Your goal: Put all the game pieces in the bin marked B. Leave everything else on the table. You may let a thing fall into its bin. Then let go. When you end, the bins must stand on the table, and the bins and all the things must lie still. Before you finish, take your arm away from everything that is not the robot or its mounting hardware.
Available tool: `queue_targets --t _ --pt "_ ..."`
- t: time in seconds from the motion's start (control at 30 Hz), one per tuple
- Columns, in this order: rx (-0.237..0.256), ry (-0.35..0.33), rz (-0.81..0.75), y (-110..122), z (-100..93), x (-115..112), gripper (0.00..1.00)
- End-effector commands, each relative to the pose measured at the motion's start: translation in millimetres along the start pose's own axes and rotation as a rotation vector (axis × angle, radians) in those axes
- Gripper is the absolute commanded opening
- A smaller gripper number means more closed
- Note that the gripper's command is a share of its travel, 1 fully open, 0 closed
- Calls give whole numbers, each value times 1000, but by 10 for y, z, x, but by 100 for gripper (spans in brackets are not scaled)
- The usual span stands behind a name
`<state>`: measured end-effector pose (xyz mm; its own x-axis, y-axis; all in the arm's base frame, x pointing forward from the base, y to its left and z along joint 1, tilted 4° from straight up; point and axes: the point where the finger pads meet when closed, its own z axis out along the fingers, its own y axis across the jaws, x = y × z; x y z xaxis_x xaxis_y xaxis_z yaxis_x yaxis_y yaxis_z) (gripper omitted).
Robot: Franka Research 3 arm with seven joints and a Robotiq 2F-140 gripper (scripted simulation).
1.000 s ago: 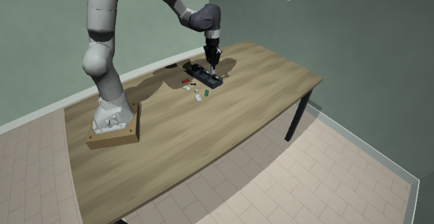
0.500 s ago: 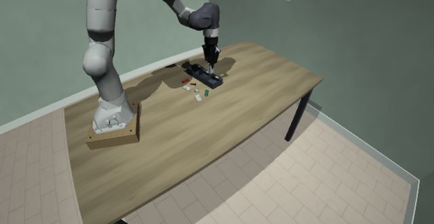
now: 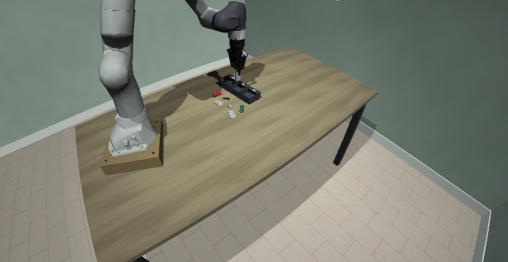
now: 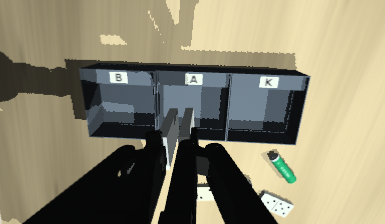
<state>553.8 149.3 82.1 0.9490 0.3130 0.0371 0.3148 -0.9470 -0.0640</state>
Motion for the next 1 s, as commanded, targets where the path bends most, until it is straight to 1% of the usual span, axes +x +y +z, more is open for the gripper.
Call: queue_targets --t 0.0,0.47,0.53,0.8,0.97 --pt "-4 3 49 -33 -7 10 5" --pt "-4 3 49 -32 367 11 5" --pt "-4 3 49 -32 367 11 5" --pt "-4 3 49 -31 580 12 5" --pt "-4 3 49 -31 587 12 5"
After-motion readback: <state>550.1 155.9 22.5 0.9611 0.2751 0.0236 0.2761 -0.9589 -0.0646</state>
